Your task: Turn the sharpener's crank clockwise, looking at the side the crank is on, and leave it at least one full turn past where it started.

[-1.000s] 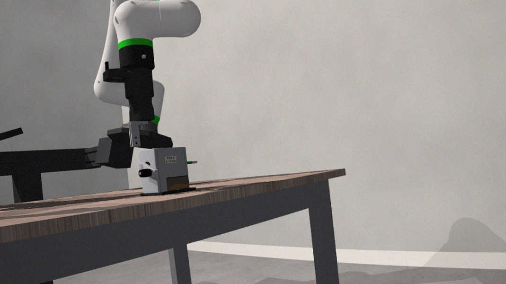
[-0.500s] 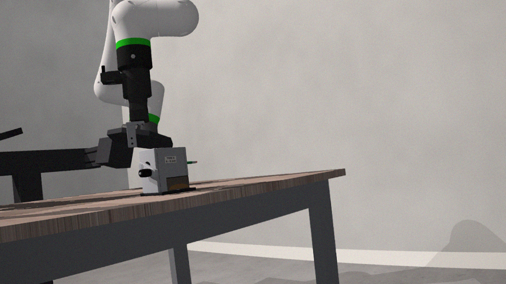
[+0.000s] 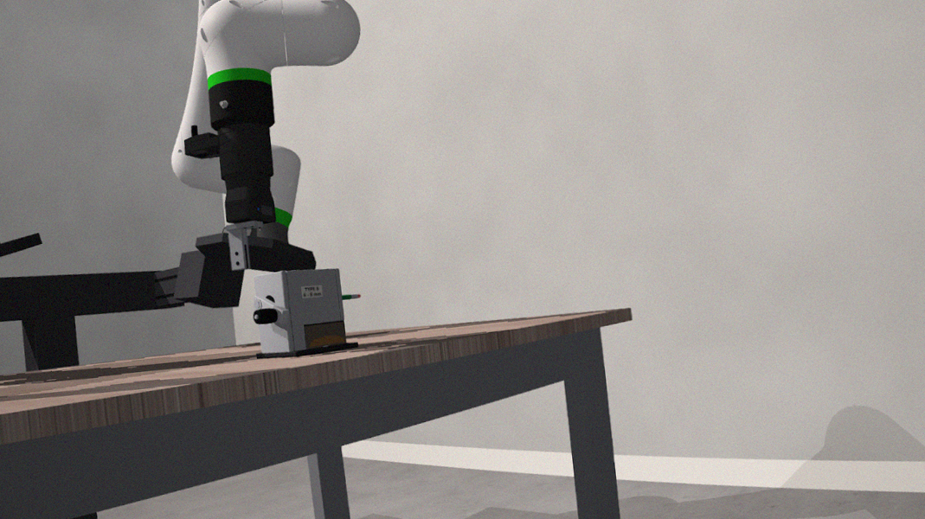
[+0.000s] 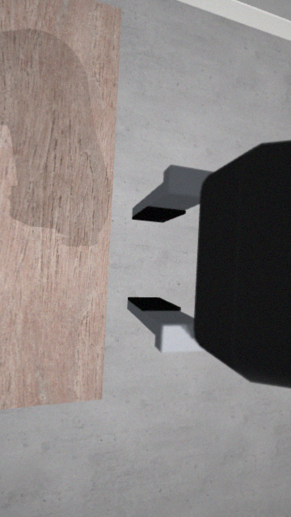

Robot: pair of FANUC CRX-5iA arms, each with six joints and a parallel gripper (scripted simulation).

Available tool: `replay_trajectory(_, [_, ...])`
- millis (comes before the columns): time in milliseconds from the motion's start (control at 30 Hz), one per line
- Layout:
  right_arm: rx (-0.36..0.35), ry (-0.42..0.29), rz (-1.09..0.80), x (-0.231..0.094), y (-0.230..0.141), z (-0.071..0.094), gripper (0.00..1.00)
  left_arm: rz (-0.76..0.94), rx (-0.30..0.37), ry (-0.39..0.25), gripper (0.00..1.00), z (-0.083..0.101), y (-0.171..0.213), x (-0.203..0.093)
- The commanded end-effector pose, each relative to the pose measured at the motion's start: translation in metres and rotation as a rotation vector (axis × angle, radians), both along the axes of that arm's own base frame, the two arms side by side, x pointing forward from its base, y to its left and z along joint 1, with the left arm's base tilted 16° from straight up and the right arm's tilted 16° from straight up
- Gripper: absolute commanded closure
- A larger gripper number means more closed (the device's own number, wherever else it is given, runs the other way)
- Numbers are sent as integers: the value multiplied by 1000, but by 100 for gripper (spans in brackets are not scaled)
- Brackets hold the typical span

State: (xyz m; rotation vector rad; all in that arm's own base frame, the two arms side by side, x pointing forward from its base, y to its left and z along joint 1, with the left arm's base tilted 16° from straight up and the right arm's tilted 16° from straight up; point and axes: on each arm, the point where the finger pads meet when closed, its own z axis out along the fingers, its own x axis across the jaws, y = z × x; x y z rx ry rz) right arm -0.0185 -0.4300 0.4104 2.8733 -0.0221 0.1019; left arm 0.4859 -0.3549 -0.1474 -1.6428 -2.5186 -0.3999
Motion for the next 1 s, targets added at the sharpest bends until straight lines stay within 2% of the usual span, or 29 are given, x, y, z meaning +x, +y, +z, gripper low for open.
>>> replay_trajectory(0, [-3, 0, 0, 0, 0, 1, 0, -159, 2, 51, 100, 1, 0, -1])
replay_trajectory(233, [-3, 0, 0, 0, 0, 1, 0, -372, 13, 112, 100, 2, 2, -2])
replay_trajectory(300, [-3, 0, 0, 0, 0, 1, 0, -372, 13, 112, 100, 2, 2, -2])
replay_trajectory(333, [-3, 0, 0, 0, 0, 1, 0, -463, 17, 138, 100, 2, 3, -2])
replay_trajectory(800, [-3, 0, 0, 0, 0, 1, 0, -877, 39, 255, 100, 3, 6, 1])
replay_trajectory(867, [-3, 0, 0, 0, 0, 1, 0, -877, 39, 255, 100, 3, 6, 1])
replay_trajectory(900, [-3, 0, 0, 0, 0, 1, 0, -967, 44, 281, 100, 3, 6, 2])
replay_trajectory(967, [-3, 0, 0, 0, 0, 1, 0, -1015, 47, 295, 100, 3, 7, 3])
